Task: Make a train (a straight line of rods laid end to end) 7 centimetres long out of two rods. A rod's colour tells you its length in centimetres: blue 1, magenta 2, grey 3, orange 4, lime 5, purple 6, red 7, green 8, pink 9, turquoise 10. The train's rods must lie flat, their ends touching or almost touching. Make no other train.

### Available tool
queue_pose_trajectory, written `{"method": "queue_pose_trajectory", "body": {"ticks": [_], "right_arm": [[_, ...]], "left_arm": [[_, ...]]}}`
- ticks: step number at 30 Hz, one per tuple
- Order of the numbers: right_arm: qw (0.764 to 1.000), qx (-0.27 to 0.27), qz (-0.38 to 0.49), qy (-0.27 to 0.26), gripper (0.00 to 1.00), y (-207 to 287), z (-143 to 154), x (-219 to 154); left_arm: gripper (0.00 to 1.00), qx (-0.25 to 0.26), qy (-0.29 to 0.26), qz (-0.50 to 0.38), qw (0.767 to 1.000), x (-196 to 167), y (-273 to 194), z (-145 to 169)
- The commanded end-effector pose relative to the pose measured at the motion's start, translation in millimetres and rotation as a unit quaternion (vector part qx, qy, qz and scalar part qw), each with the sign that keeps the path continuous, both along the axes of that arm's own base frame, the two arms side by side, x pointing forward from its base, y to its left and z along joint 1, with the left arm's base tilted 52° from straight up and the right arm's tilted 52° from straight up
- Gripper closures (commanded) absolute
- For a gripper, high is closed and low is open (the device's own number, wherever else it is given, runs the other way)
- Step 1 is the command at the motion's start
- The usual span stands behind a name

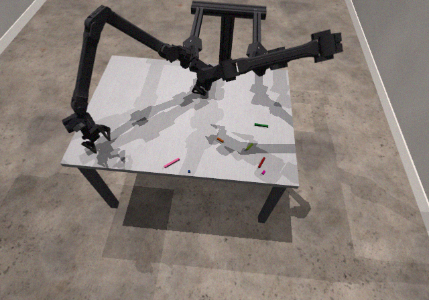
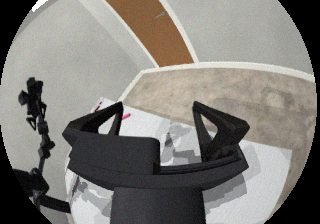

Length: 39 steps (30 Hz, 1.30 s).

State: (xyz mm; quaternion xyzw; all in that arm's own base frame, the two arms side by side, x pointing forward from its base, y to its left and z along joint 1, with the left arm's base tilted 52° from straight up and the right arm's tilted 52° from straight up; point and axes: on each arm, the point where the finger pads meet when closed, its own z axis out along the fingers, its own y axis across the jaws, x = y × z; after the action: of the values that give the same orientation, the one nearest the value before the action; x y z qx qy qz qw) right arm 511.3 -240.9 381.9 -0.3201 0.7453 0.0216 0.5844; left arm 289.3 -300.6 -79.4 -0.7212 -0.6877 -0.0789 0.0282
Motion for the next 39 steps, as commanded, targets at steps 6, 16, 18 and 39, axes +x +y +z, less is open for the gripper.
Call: {"method": "queue_pose_trajectory", "body": {"ticks": [6,16,18,39], "right_arm": [[1.000,-0.013,0.009,-0.017,0.00,8,17,0],[1.000,-0.013,0.009,-0.017,0.00,8,17,0],[1.000,-0.013,0.009,-0.017,0.00,8,17,0],[0.994,-0.078,0.037,0.064,0.00,181,-153,110]], "left_arm": [[0.00,-0.013,-0.006,-0.009,1.000,2,-12,6],[0.00,-0.013,-0.006,-0.009,1.000,2,-12,6],[0.00,-0.013,-0.006,-0.009,1.000,2,-12,6],[0.00,-0.080,-0.300,0.222,0.924,109,157,100]]}}
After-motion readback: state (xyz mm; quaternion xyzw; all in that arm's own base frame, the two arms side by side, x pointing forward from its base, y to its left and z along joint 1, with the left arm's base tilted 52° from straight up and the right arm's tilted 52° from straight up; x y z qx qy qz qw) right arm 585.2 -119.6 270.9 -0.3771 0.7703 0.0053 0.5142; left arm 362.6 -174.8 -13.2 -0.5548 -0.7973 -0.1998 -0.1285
